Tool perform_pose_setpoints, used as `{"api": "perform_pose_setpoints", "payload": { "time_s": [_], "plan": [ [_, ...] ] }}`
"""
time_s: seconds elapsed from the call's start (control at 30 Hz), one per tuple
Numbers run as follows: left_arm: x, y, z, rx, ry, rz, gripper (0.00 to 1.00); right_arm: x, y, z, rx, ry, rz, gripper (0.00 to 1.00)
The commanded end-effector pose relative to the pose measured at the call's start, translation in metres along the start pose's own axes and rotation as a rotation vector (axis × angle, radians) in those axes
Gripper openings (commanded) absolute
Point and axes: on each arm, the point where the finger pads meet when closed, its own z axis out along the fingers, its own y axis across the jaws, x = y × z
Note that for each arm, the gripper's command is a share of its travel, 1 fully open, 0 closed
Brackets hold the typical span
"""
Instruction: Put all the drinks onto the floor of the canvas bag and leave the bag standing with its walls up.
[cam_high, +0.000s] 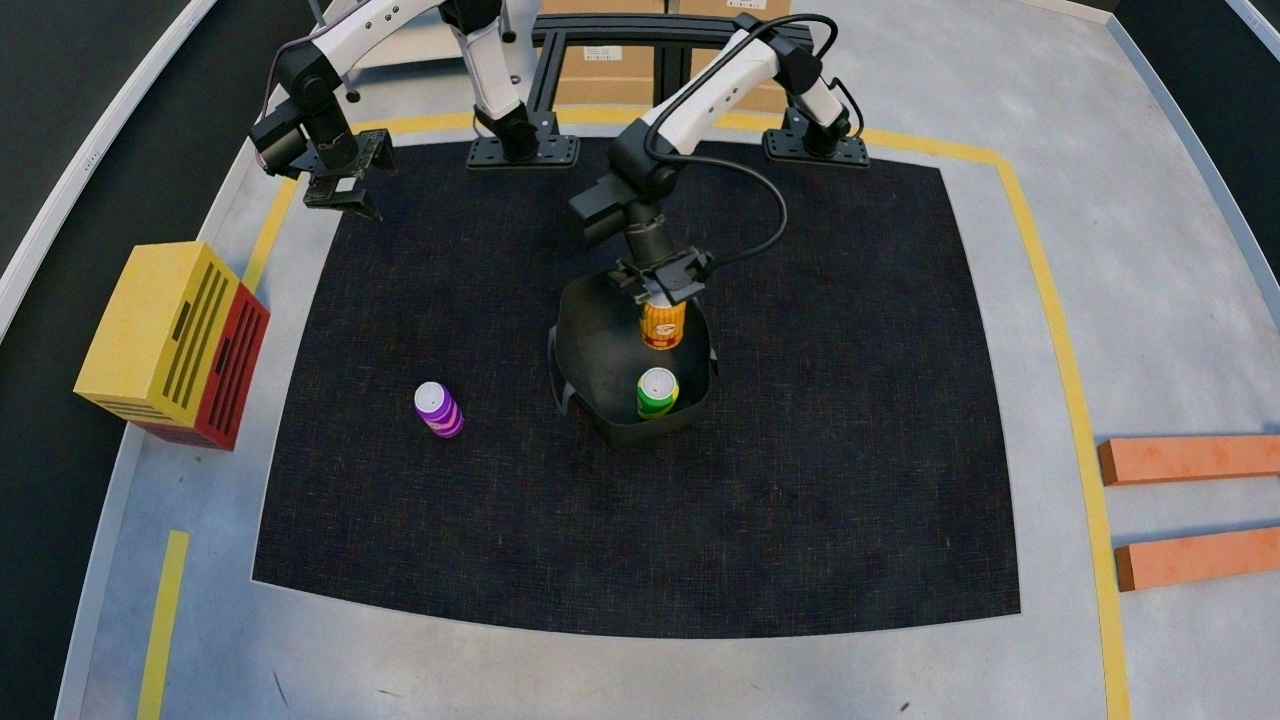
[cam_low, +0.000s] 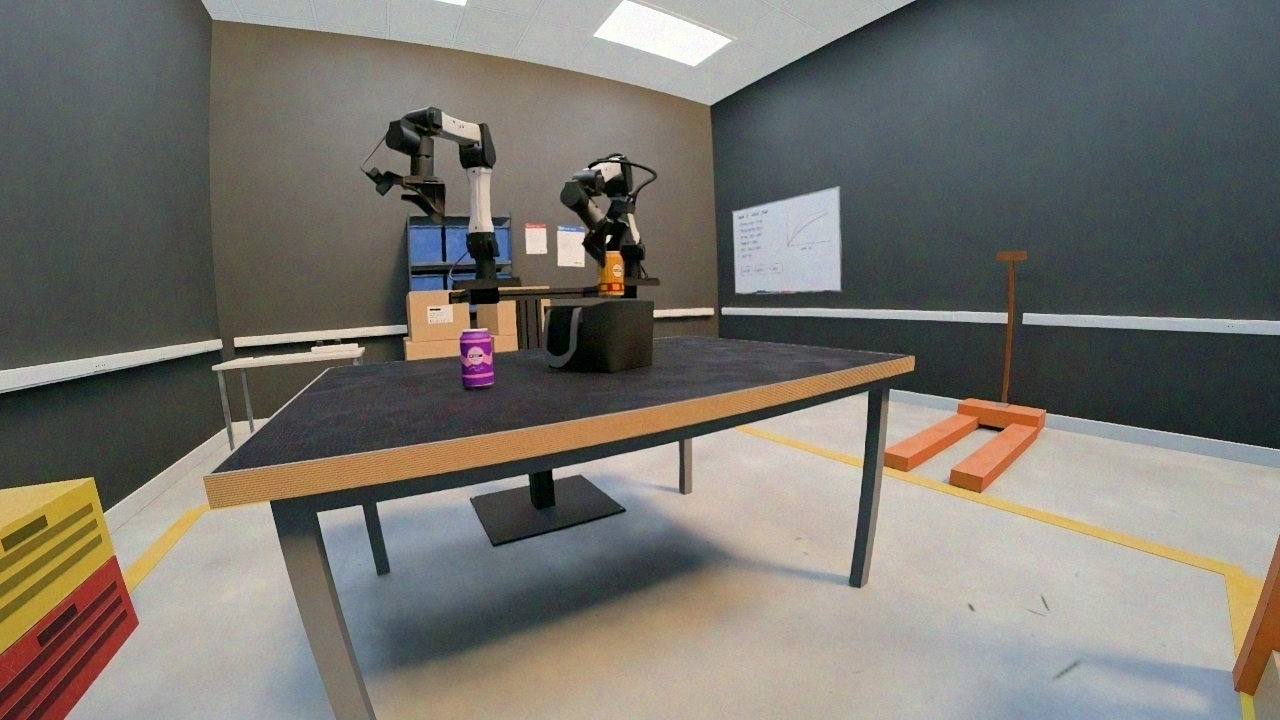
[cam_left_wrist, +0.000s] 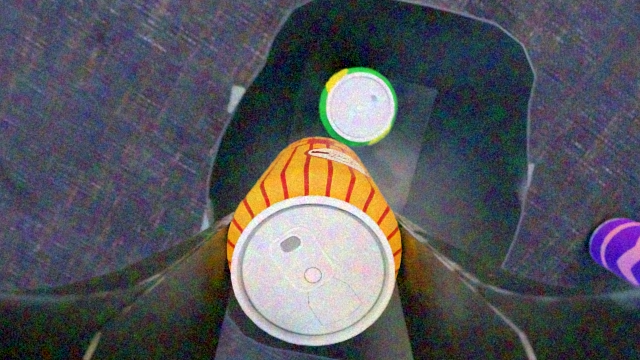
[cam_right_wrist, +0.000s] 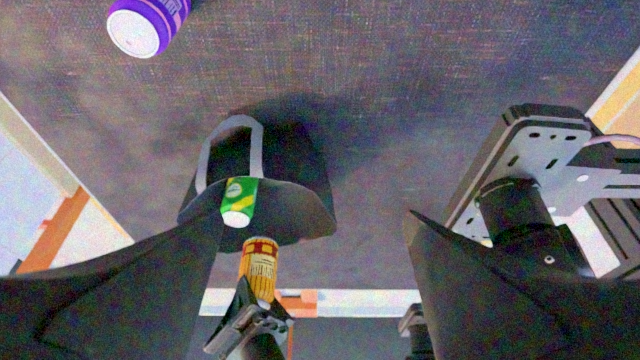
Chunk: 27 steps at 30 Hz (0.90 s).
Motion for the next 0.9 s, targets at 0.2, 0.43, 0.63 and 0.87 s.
{"api": "perform_pose_setpoints", "payload": {
  "time_s": [0.2, 0.43, 0.63, 0.87],
  "plan": [
    [0.006, -0.034, -0.027, 0.031, -0.037, -0.031, 0.74, -0.007, 0.006, -0.013, -0.046, -0.057, 0.007, 1.00],
    [0.015, -0.042, -0.029, 0.017, -0.037, -0.023, 0.74, -0.007, 0.006, -0.013, -0.046, -0.057, 0.007, 1.00],
    [0.029, -0.053, -0.037, 0.013, -0.031, -0.013, 0.74, -0.007, 0.006, -0.013, -0.046, -0.057, 0.007, 1.00],
    [0.022, -0.072, -0.048, 0.051, -0.033, -0.051, 0.74, -0.007, 0.006, -0.013, -0.046, -0.057, 0.007, 1.00]
  ]
}}
